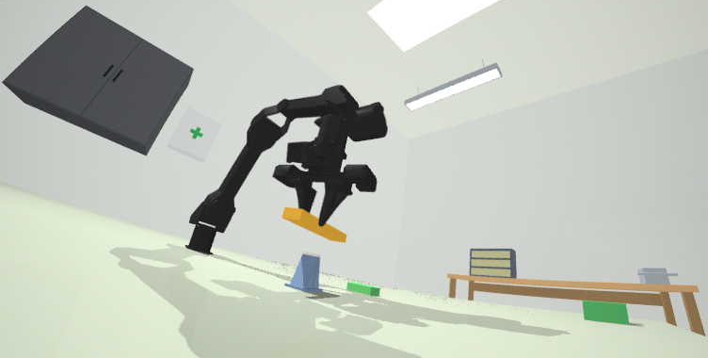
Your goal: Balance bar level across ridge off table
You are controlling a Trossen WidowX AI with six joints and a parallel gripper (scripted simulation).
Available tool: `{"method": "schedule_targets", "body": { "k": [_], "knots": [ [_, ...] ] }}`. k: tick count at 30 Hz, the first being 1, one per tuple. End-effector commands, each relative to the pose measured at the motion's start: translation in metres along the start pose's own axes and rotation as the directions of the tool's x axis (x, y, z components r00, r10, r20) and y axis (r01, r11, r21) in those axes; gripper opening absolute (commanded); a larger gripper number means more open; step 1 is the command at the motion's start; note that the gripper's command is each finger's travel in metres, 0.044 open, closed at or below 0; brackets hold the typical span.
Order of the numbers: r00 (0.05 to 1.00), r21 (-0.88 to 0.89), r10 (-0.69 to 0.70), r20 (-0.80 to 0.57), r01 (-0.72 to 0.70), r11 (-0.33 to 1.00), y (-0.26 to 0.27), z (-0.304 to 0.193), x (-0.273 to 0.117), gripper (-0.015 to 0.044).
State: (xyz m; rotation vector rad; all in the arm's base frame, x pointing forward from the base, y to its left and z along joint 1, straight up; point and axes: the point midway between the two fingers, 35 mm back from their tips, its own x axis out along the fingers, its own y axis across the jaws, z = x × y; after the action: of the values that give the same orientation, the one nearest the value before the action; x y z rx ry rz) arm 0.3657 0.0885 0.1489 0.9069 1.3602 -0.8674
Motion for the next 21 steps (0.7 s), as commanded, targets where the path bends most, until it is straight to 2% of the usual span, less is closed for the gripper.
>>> {"method": "schedule_targets", "body": {
  "k": [1,21],
  "knots": [
    [1.000,0.004,-0.001,0.002,0.001,1.000,0.000,0.000,0.007,0.0000],
    [1.000,0.006,-0.001,0.002,0.001,1.000,-0.003,0.001,0.031,0.0000]
  ]
}}
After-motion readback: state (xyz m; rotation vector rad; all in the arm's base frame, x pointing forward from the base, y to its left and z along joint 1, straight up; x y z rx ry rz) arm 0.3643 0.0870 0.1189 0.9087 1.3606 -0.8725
